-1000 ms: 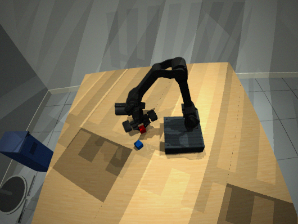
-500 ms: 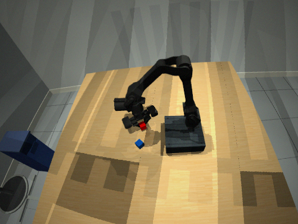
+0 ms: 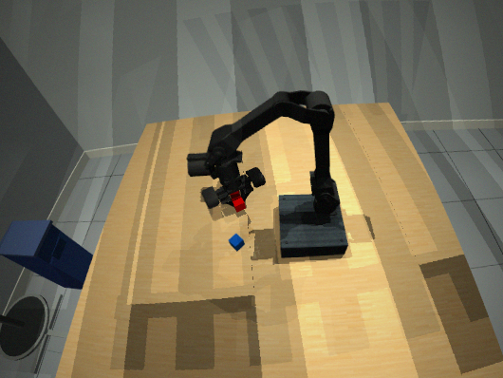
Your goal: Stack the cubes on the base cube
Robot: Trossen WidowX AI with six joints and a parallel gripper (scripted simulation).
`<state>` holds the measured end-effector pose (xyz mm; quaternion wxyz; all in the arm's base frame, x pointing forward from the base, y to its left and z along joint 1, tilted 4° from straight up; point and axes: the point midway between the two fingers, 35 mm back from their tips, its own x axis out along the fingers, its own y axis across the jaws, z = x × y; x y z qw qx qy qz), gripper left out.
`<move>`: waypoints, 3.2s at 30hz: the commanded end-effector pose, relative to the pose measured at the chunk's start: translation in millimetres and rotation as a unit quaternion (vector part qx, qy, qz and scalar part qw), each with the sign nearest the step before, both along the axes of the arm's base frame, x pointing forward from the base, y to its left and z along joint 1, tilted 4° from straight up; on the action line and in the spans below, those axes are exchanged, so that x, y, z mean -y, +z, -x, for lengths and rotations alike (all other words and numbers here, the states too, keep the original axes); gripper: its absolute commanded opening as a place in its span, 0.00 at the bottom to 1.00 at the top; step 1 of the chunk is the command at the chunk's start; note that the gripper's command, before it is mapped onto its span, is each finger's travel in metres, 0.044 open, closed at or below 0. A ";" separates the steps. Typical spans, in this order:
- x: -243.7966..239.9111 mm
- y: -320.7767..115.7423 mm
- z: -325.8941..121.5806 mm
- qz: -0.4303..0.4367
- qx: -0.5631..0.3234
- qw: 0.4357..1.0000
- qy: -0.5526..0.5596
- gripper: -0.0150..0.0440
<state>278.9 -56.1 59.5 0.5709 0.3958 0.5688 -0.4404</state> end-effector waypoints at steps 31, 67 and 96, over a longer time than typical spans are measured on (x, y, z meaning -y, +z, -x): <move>-56.8 1.3 -20.9 0.000 0.009 0.988 -0.157 0.43; -79.1 -39.5 -23.9 0.001 0.012 0.975 -0.220 0.43; -79.0 -40.9 -23.9 0.001 0.012 0.976 -0.219 0.43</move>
